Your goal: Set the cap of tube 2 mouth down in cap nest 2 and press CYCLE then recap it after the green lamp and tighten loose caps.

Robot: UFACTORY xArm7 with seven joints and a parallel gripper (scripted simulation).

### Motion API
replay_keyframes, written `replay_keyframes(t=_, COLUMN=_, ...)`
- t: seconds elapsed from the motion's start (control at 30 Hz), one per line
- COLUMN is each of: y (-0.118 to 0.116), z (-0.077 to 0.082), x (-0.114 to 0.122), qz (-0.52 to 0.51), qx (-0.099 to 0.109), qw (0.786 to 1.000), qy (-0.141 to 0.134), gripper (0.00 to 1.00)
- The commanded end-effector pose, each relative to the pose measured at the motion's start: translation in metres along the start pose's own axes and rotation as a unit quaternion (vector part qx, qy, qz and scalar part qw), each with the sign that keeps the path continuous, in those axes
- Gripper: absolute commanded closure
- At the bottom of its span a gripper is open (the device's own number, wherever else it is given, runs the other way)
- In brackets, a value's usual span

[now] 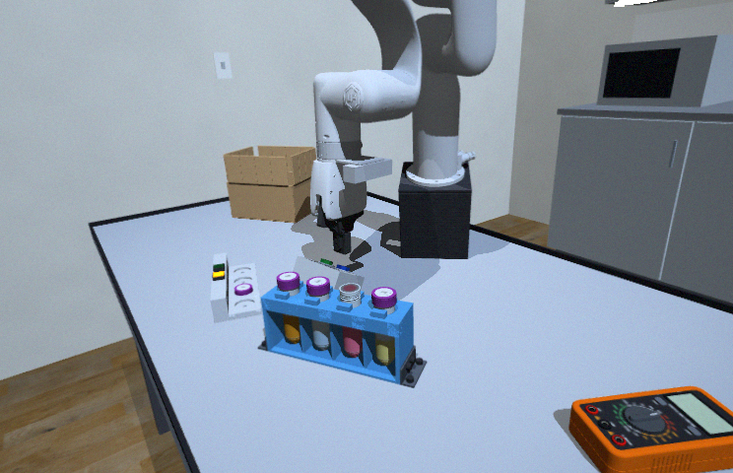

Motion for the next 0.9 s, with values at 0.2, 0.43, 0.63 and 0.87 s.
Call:
replay_keyframes(t=0.2, y=0.020, z=-0.001, x=0.029, qz=0.151, qx=-0.014, qw=0.988, qy=0.010, gripper=0.00)
replay_keyframes(t=0.43, y=0.038, z=-0.004, x=0.057, qz=0.313, qx=-0.012, qw=0.949, qy=0.011, gripper=0.00)
replay_keyframes(t=0.63, y=0.048, z=-0.006, x=0.074, qz=0.407, qx=-0.011, qw=0.913, qy=0.012, gripper=0.00)
replay_keyframes(t=0.87, y=0.075, z=-0.010, x=0.116, qz=0.493, qx=-0.011, qw=0.870, qy=0.015, gripper=0.00)
Point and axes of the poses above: the point where the finger pads meet when closed, its own z axis back along the fingers, its own y axis across the jaws, x = y × z, the point moved 5 cm from there along z, back along the fingers, and after that the axes turned 12 degrees about z, right-handed, at the moved point
